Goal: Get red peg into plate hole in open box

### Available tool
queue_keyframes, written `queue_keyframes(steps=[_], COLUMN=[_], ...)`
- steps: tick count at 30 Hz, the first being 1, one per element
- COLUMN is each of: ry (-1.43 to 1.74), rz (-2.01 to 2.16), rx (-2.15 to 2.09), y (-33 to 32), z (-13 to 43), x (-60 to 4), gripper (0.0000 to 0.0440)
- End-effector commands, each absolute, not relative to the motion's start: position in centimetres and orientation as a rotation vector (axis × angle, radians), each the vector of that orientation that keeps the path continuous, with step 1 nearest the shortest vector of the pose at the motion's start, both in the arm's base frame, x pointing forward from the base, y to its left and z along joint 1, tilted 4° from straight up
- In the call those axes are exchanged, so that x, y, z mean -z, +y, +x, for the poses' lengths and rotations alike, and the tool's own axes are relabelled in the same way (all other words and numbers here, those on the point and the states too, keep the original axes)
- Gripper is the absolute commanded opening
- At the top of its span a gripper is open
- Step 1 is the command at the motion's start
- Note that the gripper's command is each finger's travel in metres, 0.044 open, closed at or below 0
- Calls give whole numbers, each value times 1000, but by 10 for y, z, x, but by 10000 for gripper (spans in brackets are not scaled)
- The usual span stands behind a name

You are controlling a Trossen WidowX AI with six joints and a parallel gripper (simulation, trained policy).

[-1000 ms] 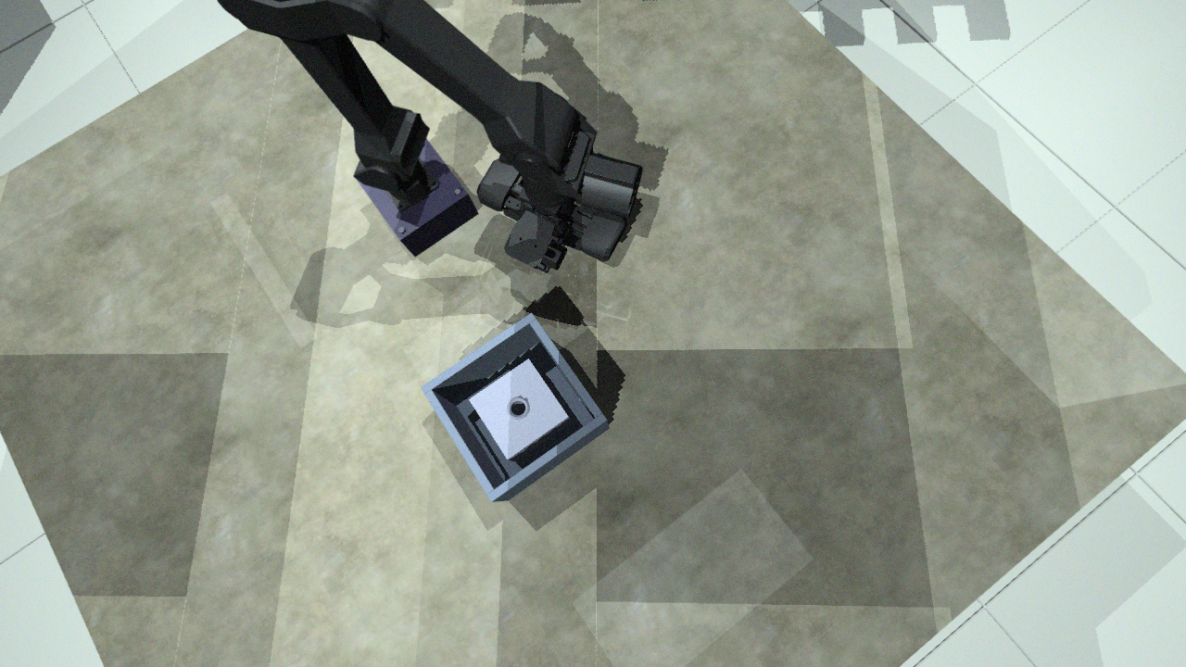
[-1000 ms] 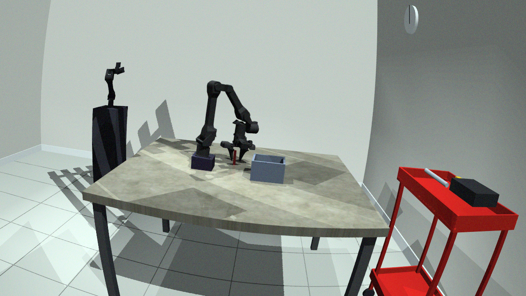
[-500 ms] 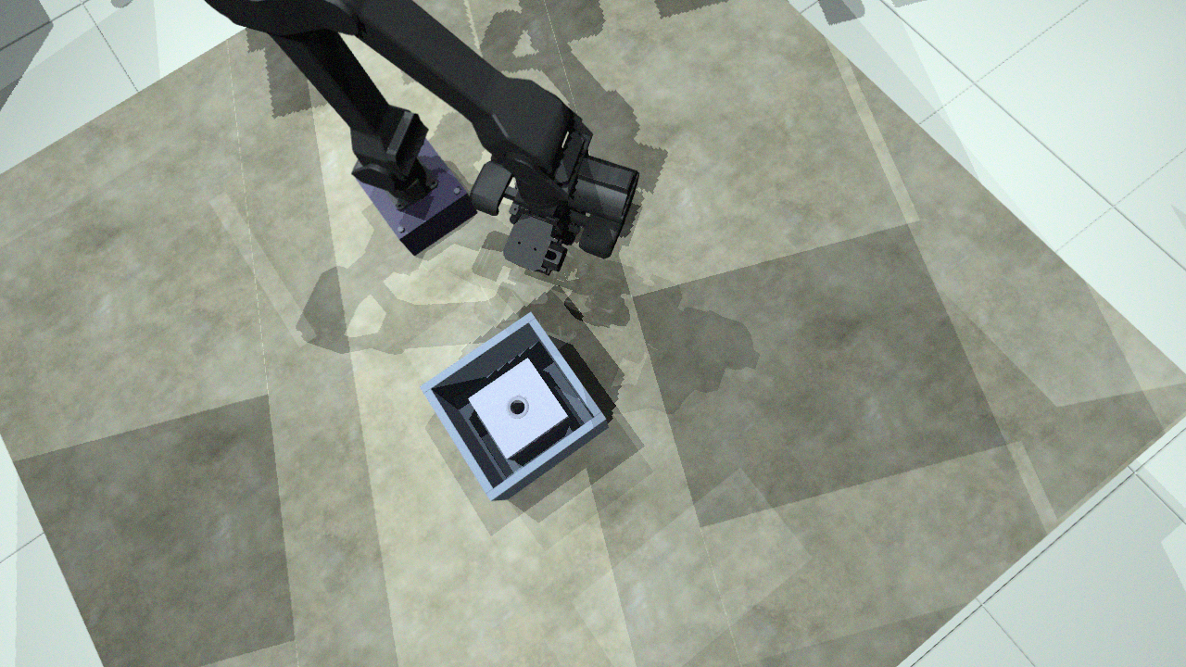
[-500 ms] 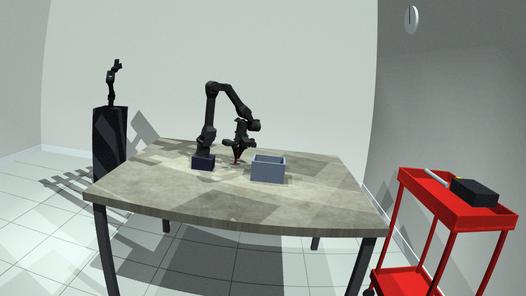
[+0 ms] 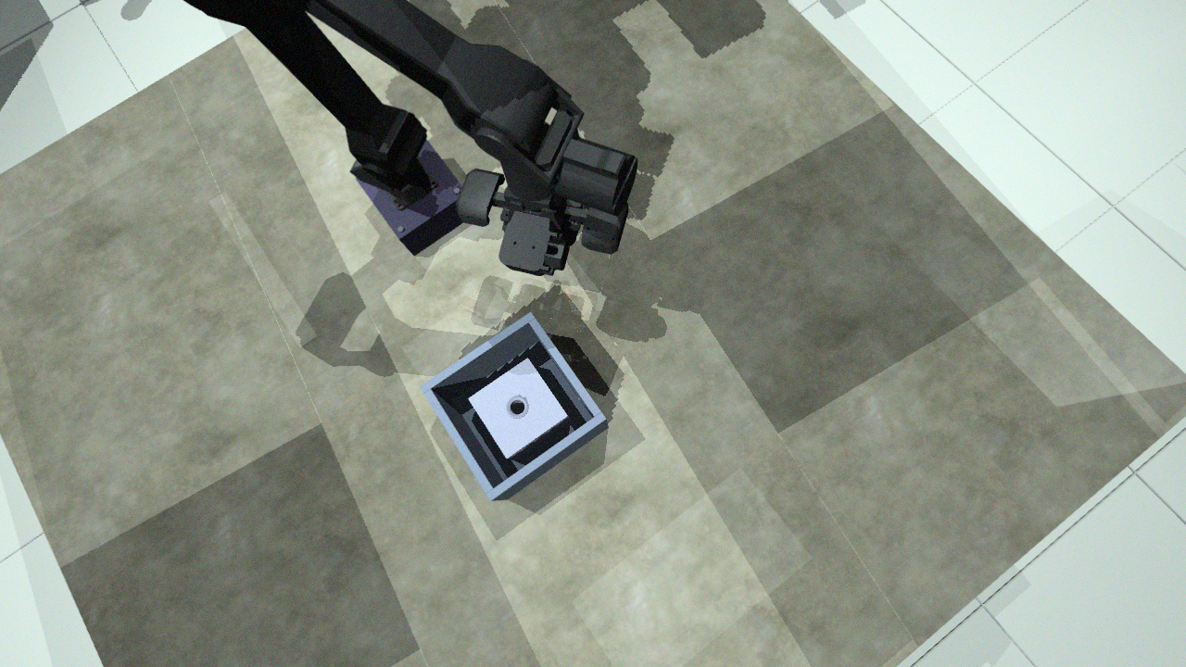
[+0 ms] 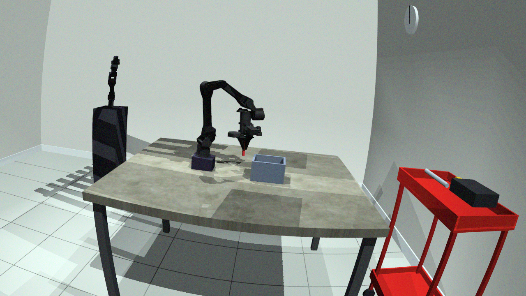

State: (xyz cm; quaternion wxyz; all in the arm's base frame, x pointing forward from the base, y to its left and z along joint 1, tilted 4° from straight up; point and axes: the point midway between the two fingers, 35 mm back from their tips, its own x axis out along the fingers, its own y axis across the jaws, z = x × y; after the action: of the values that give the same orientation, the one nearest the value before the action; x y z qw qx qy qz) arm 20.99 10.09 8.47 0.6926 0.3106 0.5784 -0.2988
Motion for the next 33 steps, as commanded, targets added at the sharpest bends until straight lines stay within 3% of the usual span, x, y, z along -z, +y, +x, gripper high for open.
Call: queue_keyframes(steps=[1,14,33], ry=[1260,1170,1087], rz=[688,698,766], rx=[650,667,759], y=[95,58,-5], z=[218,257,303], x=[-99,-135,-136], gripper=[0,0,0])
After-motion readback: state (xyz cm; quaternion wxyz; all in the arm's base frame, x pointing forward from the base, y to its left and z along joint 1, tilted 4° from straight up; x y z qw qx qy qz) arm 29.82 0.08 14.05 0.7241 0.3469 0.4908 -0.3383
